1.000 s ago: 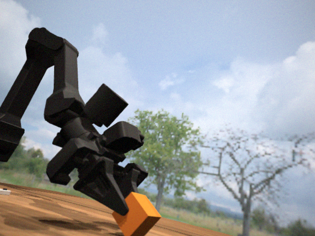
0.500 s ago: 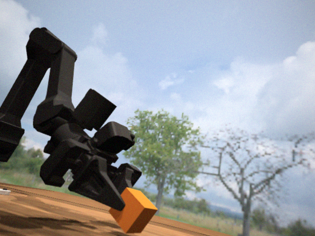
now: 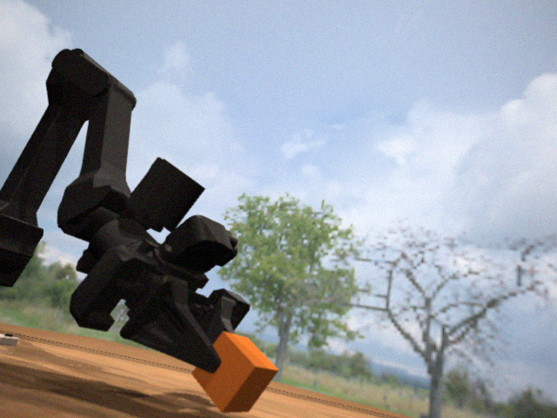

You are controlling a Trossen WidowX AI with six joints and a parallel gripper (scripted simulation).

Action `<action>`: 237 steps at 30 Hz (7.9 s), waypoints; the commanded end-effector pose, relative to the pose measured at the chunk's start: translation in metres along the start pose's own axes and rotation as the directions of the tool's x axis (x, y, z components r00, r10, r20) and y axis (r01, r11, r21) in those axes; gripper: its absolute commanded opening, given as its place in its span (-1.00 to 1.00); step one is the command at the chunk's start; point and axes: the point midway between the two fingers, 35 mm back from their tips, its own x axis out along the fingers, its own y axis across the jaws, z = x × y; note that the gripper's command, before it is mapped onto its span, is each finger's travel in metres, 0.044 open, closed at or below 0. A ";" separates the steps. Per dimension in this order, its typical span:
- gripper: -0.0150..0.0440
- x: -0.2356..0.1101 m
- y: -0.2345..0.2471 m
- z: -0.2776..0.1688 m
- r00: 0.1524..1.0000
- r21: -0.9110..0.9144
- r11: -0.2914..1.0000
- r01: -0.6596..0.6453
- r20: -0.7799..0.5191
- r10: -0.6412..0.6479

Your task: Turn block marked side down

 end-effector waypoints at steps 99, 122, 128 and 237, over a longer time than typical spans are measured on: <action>1.00 -0.029 0.001 0.089 0.491 -0.004 1.000 -0.004 -0.871 -0.002; 1.00 -0.001 -0.001 0.037 0.490 -0.004 1.000 -0.004 -0.872 -0.002; 1.00 0.004 -0.001 0.029 0.490 -0.004 1.000 -0.004 -0.872 -0.002; -0.49 0.019 -0.001 0.018 0.949 -0.003 1.000 -0.004 -0.314 0.003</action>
